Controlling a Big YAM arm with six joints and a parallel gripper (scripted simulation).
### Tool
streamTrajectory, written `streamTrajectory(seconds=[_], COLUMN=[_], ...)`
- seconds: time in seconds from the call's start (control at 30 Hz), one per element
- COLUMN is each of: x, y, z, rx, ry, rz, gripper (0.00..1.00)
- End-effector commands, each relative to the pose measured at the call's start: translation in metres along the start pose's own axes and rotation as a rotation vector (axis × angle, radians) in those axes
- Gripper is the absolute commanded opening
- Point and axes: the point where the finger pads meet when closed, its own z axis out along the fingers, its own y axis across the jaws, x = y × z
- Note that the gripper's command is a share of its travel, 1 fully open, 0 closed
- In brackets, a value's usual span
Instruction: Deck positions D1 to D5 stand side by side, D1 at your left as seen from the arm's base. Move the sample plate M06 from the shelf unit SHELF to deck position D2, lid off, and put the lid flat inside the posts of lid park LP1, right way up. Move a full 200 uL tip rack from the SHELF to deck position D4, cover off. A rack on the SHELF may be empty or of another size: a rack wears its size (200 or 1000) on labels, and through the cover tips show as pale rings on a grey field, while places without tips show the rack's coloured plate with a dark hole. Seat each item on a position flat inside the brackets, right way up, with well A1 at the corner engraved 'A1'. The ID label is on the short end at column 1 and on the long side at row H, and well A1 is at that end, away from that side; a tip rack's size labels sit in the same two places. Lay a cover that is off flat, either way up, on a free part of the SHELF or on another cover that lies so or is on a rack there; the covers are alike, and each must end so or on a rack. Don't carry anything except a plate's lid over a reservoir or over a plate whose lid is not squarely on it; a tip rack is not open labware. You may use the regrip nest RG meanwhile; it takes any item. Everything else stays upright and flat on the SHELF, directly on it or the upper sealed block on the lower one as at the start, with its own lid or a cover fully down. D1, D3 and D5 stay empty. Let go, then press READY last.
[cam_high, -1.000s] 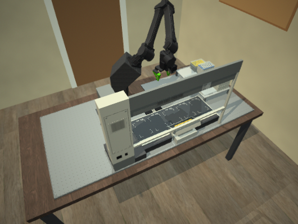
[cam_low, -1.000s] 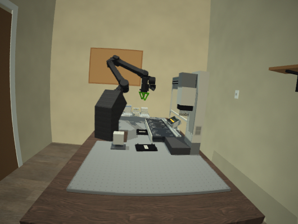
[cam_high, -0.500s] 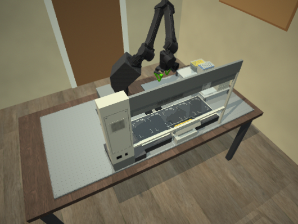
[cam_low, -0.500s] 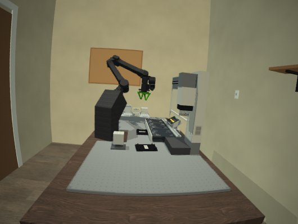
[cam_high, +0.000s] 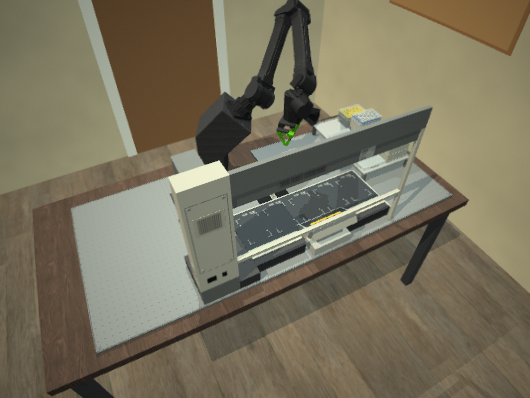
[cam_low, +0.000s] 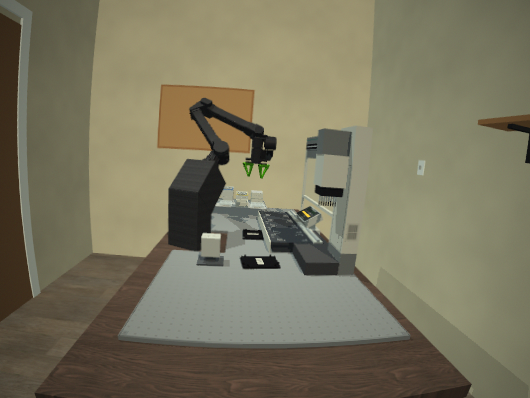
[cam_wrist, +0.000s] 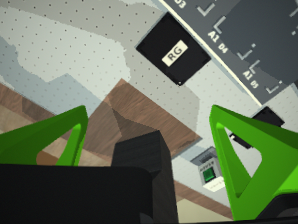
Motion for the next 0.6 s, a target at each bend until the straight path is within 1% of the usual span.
streamTrajectory(seconds=[0.0,0.03,0.07,0.1,0.17,0.23,0.27,0.3,0.33,0.4,0.57], x=[-0.01,-0.01,-0.003,-0.002,-0.002,-0.002,-0.018,-0.019,-0.019,-0.018,-0.018], y=[-0.006,-0.006,-0.001,-0.001,-0.001,-0.001,-0.009,-0.009,-0.009,-0.006,-0.006], z=[-0.007,-0.007,0.006,0.01,0.01,0.01,-0.004,-0.005,-0.004,-0.001,-0.001], rx=[0.032,0.032,0.005,0.003,0.001,0.001,0.047,0.049,0.049,0.035,0.035], ry=[-0.025,-0.025,-0.004,-0.002,-0.004,-0.004,-0.036,-0.038,-0.037,-0.029,-0.027], rz=[-0.097,-0.097,-0.111,-0.128,-0.168,-0.168,-0.206,-0.229,-0.248,-0.291,-0.391], gripper=[1.0,1.0,1.0,1.0,1.0,1.0,1.0,1.0,1.0,1.0,1.0])
